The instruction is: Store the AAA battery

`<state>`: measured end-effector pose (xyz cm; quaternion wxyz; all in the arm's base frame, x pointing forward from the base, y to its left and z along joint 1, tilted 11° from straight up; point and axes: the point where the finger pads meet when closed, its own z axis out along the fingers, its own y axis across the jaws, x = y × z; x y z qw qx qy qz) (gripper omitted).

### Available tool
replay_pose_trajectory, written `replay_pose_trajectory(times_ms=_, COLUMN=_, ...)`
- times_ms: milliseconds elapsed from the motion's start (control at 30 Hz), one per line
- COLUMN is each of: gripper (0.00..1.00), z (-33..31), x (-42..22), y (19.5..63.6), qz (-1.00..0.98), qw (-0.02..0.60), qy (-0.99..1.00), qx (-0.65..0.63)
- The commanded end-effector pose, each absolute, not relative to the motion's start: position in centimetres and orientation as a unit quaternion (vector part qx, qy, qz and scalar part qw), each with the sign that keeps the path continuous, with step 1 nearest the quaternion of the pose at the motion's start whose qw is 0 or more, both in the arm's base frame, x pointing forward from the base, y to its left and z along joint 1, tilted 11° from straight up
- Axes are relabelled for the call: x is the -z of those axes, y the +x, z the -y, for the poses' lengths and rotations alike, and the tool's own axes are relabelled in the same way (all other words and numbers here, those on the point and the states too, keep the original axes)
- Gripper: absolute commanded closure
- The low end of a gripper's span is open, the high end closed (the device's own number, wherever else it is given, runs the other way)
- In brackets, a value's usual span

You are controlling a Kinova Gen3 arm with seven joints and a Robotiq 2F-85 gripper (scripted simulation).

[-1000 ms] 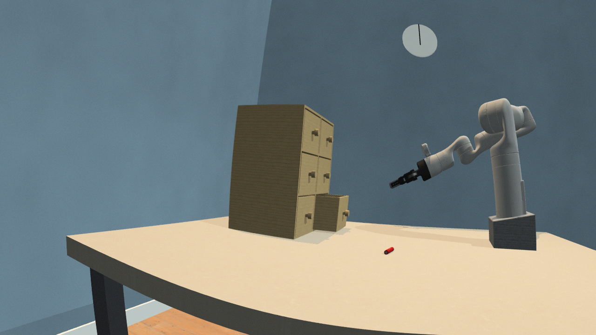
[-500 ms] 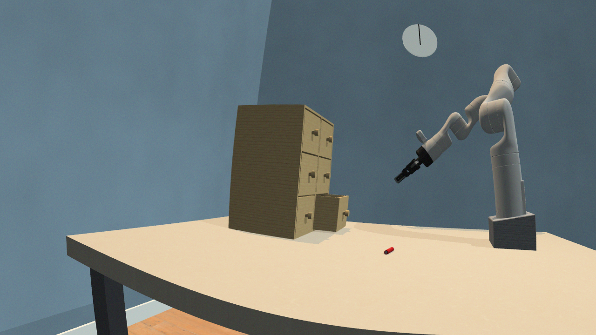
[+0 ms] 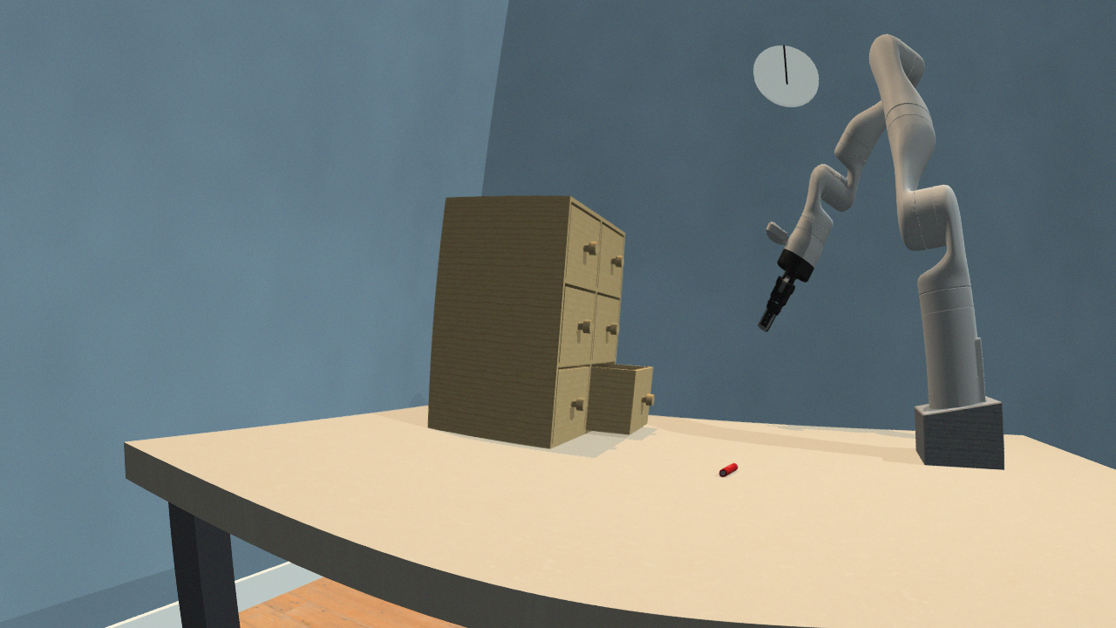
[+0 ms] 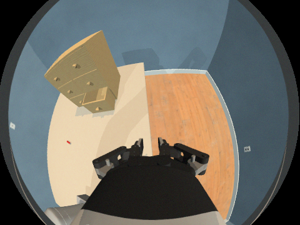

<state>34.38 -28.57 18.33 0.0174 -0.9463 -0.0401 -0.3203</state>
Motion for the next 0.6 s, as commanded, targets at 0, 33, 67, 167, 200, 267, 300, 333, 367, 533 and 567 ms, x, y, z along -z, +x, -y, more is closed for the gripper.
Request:
replay_pose_trajectory(times_ms=0, gripper=0.67, z=28.3, x=-19.8, y=34.6, qz=0.063, qw=0.005, qy=-0.963, qx=0.262)
replay_pose_trajectory(times_ms=33, gripper=0.67, z=28.3, x=-20.0, y=34.4, qz=0.063, qw=0.003, qy=-0.967, qx=0.249)
replay_pose_trajectory(times_ms=67, gripper=0.67, z=28.4, x=-20.2, y=34.2, qz=0.063, qw=0.002, qy=-0.97, qx=0.236)
replay_pose_trajectory(times_ms=167, gripper=0.67, z=28.4, x=-20.7, y=33.6, qz=0.063, qw=0.0, qy=-0.977, qx=0.202)
replay_pose_trajectory(times_ms=200, gripper=0.67, z=28.4, x=-20.9, y=33.5, qz=0.063, qw=0.0, qy=-0.979, qx=0.192)
replay_pose_trajectory(times_ms=267, gripper=0.67, z=28.5, x=-21.2, y=33.1, qz=0.062, qw=-0.003, qy=-0.983, qx=0.172)
replay_pose_trajectory(times_ms=300, gripper=0.67, z=28.6, x=-21.4, y=33.0, qz=0.061, qw=-0.005, qy=-0.985, qx=0.163)
replay_pose_trajectory(times_ms=333, gripper=0.67, z=28.6, x=-21.5, y=32.8, qz=0.061, qw=-0.005, qy=-0.986, qx=0.155)
replay_pose_trajectory(times_ms=367, gripper=0.67, z=28.6, x=-21.5, y=32.8, qz=0.061, qw=-0.005, qy=-0.986, qx=0.155)
replay_pose_trajectory(times_ms=533, gripper=0.67, z=28.5, x=-21.8, y=32.5, qz=0.061, qw=-0.005, qy=-0.99, qx=0.128)
replay_pose_trajectory(times_ms=567, gripper=0.67, z=28.4, x=-21.9, y=32.5, qz=0.059, qw=-0.003, qy=-0.991, qx=0.124)
